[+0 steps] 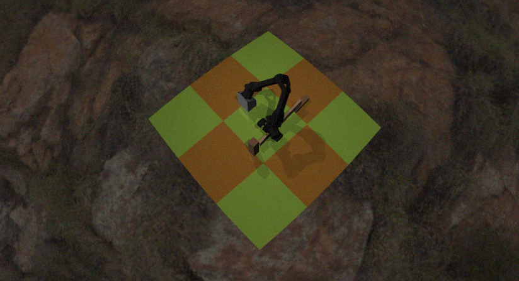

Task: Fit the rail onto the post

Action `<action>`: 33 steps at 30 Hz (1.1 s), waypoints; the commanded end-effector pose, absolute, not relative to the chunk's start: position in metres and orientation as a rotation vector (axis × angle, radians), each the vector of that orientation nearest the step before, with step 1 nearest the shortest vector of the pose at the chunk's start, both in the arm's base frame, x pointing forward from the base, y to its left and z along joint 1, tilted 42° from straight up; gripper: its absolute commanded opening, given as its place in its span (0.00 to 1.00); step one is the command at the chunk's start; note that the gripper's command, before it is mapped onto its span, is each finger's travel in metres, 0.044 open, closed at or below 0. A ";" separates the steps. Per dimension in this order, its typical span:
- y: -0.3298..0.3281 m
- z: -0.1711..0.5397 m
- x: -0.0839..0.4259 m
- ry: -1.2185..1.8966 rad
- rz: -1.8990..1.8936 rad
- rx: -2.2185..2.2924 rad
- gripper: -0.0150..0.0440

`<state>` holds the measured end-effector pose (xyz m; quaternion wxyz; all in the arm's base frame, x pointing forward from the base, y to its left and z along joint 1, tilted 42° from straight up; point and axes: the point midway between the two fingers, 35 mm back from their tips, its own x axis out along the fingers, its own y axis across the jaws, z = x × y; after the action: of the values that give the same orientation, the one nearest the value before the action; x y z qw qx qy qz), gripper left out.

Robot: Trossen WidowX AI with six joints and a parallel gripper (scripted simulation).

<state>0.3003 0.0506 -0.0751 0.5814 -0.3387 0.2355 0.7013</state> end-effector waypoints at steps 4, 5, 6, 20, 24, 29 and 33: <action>0.046 -0.070 0.304 0.541 1.630 -0.796 0.25; 0.046 -0.069 0.304 0.541 1.630 -0.796 0.25; 0.046 -0.069 0.305 0.541 1.630 -0.796 0.25; 0.041 -0.064 0.307 0.541 1.630 -0.796 0.25; 0.040 -0.062 0.307 0.541 1.630 -0.796 0.25; 0.039 -0.060 0.308 0.541 1.629 -0.796 0.25; 0.037 -0.059 0.308 0.541 1.629 -0.797 0.25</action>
<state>0.3044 0.0409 -0.0634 0.5798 -0.3389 0.2350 0.7027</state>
